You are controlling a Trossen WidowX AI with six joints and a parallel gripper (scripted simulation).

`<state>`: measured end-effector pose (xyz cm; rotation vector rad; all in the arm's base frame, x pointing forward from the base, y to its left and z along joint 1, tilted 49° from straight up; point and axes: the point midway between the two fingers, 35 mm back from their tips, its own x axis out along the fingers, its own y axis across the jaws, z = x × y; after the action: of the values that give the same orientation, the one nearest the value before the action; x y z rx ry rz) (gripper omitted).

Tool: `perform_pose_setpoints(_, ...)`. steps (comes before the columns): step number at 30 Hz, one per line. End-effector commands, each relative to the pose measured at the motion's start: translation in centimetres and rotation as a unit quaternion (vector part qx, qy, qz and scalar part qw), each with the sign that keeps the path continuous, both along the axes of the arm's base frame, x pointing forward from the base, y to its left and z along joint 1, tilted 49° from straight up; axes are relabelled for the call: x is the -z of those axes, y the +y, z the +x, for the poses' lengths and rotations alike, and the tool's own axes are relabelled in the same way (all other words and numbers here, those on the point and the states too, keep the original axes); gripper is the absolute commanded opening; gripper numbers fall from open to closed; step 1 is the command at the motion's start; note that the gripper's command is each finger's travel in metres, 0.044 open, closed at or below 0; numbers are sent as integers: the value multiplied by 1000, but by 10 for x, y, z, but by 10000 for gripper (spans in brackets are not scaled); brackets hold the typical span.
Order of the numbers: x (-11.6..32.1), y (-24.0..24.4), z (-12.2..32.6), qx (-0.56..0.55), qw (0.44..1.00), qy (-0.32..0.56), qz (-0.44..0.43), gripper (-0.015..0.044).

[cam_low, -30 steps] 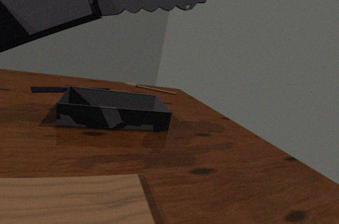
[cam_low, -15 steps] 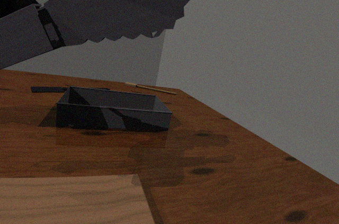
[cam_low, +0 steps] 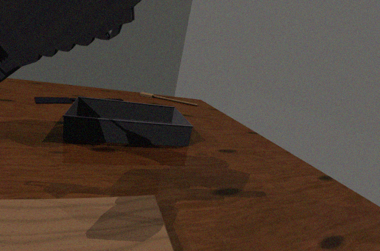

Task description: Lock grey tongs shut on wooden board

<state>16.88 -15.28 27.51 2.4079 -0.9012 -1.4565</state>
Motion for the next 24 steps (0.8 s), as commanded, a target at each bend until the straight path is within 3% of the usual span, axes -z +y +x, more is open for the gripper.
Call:
perform_pose_setpoints(1, 0, 0, 1, -26, 999, -44, 3, -150)
perform_pose_setpoints(13, -9, -1, 2, -98, 983, -148, -38, -150)
perform_pose_setpoints(24, -26, 2, -2, -175, 952, -215, -129, -150)
